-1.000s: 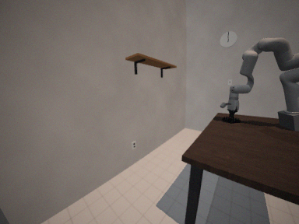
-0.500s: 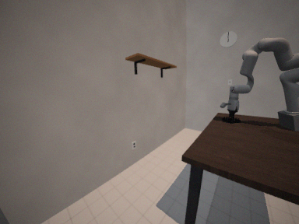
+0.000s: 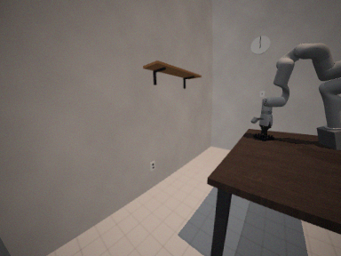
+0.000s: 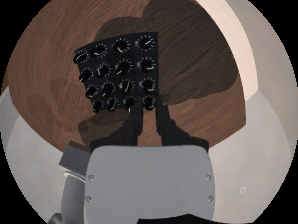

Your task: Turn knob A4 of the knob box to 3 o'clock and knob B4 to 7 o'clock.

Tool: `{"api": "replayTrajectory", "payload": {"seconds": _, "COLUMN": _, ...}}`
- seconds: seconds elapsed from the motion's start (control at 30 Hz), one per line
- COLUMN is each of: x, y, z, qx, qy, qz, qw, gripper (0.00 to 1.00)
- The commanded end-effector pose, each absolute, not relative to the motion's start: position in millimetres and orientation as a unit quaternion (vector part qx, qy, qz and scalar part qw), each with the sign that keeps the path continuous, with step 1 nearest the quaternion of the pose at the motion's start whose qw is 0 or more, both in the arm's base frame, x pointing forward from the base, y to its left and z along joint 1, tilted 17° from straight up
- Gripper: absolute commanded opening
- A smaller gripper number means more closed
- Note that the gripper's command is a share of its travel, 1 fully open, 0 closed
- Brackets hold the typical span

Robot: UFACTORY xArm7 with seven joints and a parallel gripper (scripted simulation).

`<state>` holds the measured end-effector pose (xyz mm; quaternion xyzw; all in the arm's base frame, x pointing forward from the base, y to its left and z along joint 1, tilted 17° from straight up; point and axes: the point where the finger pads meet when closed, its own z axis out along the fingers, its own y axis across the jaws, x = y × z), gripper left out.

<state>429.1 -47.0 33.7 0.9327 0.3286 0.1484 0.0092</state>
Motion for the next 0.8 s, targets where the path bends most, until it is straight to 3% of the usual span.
{"api": "replayTrajectory", "payload": {"seconds": 0.0, "x": 430, "y": -47, "z": 34, "qx": 0.933, "qy": 0.328, "qz": 0.149, "qw": 0.009, "gripper": 0.19}}
{"api": "replayTrajectory", "payload": {"seconds": 0.77, "x": 421, "y": -50, "z": 66, "qx": 0.933, "qy": 0.329, "qz": 0.149, "qw": 0.01, "gripper": 0.19}}
